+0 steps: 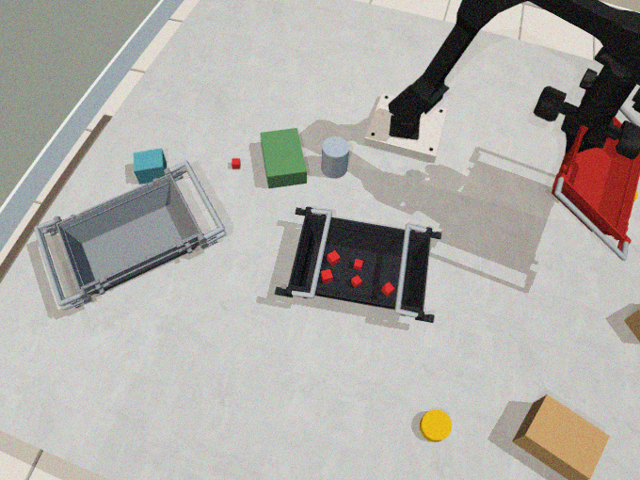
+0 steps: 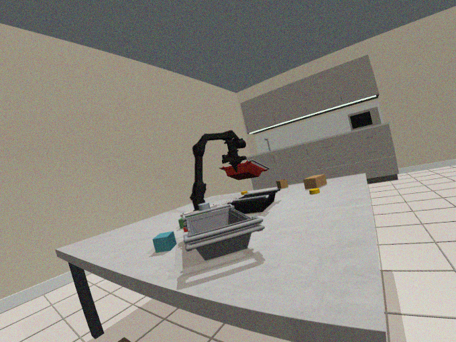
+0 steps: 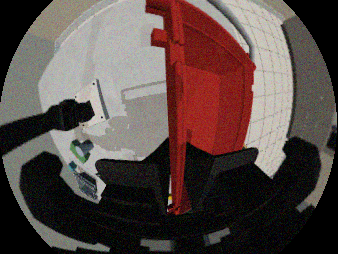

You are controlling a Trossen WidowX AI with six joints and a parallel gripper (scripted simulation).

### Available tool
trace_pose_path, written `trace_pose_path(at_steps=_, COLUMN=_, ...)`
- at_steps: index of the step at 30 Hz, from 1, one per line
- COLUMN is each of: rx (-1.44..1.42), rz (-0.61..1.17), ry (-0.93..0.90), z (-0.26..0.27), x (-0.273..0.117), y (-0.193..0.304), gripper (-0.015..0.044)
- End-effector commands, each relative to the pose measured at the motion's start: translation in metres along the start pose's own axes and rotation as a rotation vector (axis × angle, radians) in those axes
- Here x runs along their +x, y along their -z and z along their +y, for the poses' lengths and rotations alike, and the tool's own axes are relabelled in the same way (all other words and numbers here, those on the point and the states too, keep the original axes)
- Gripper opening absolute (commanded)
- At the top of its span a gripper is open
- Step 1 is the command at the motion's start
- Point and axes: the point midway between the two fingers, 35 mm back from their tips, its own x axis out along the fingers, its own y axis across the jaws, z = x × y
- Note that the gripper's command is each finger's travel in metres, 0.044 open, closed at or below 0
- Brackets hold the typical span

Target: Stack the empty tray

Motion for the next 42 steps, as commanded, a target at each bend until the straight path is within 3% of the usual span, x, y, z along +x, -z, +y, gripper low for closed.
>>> trace_pose_path(at_steps=1, rx=0.055, rz=0.006, ry=0.019, z=0.001, x=-0.005, y=0.019, gripper=0.0)
trace_pose_path(at_steps=42, rx=0.56, rz=0.022, ry=0.021, z=0.073, x=-0.008, y=0.17, gripper=0.0)
